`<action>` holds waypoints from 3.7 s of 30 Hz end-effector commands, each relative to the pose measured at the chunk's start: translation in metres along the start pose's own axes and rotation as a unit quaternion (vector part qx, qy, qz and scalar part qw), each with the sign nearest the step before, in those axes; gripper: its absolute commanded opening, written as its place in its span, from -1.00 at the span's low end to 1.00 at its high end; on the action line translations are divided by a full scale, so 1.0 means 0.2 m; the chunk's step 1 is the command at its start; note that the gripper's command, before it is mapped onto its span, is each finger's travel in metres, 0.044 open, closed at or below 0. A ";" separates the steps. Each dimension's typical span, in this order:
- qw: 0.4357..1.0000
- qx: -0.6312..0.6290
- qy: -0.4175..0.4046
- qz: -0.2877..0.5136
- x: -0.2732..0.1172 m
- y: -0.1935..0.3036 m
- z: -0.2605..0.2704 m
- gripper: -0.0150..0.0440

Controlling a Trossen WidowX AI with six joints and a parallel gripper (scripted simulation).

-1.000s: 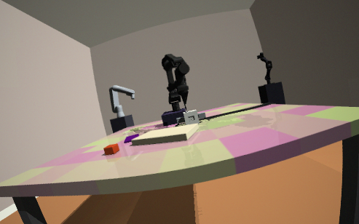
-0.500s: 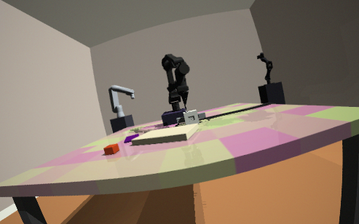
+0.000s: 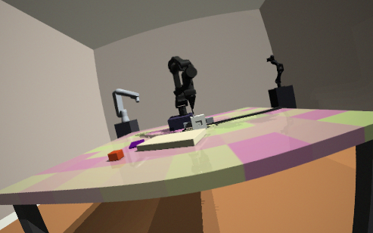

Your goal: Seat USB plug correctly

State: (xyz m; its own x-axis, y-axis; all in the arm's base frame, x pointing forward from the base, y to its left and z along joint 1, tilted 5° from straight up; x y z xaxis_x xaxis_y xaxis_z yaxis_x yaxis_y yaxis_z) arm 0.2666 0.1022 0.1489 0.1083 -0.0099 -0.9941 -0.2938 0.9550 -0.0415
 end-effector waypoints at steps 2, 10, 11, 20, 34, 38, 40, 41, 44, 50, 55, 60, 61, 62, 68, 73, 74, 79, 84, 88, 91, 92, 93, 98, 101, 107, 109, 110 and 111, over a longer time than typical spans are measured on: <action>1.000 0.001 0.001 -0.003 0.01 0.00 0.00 -0.49; 1.000 0.001 0.001 -0.003 0.01 0.00 0.00 -0.49; 1.000 0.001 0.001 -0.003 0.01 0.00 0.00 -0.49; 1.000 0.001 0.001 -0.003 0.02 0.00 0.00 -0.49; 1.000 0.001 0.001 -0.003 0.03 0.00 0.00 -0.49; 1.000 0.001 0.001 -0.003 0.03 0.00 0.00 -0.49; 1.000 0.001 0.001 -0.003 0.03 0.00 0.00 -0.49; 1.000 0.001 0.001 -0.003 0.03 0.00 0.00 -0.49; 1.000 0.001 0.001 -0.003 0.03 0.00 0.00 -0.49; 1.000 0.001 0.001 -0.003 0.04 0.00 0.00 -0.49; 1.000 0.001 0.001 -0.003 0.04 0.00 0.00 -0.49; 1.000 0.001 0.001 -0.003 0.04 0.00 0.00 -0.49; 1.000 0.001 0.001 -0.003 0.04 0.00 0.00 -0.49; 1.000 0.001 0.001 -0.003 0.05 0.00 0.00 -0.49; 1.000 0.001 0.001 -0.003 0.05 0.00 0.00 -0.49; 1.000 0.001 0.001 -0.003 0.05 0.00 0.00 -0.49; 1.000 0.001 0.001 -0.003 0.05 0.00 0.00 -0.49; 1.000 0.001 0.001 -0.003 0.06 0.00 0.00 -0.49; 1.000 0.001 0.001 -0.003 0.06 0.00 0.00 -0.49; 1.000 0.001 0.001 -0.003 0.06 0.00 0.00 -0.49; 1.000 0.001 0.001 -0.003 0.06 0.00 0.00 -0.49; 1.000 0.001 0.001 -0.003 0.06 0.00 0.00 -0.49; 1.000 0.001 0.001 -0.003 0.06 0.00 0.00 -0.49; 1.000 0.001 0.001 -0.003 0.07 0.00 0.00 -0.49; 1.000 0.001 0.001 -0.003 0.07 0.00 0.00 -0.49; 1.000 0.001 0.001 -0.003 0.07 0.00 0.00 -0.49; 1.000 0.001 0.001 -0.003 0.07 0.00 0.00 -0.49; 1.000 0.001 0.001 -0.003 0.07 0.00 0.00 -0.49; 1.000 0.001 0.001 -0.003 0.07 0.00 0.00 -0.49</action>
State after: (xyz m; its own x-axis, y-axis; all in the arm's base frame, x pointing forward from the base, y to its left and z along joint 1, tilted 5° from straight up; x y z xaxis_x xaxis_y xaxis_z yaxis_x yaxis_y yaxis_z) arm 0.2680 0.1025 0.1363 0.1105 -0.0114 -0.9938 -0.2934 0.9550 -0.0435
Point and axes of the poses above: the point midway between the two fingers, 35 mm back from their tips, its own x axis out along the fingers, its own z axis across the jaws, y = z × x, the point moved 5 cm from there along -x, back along the fingers, and after that the axes turned 11 degrees about -x, right-handed, at the moved point
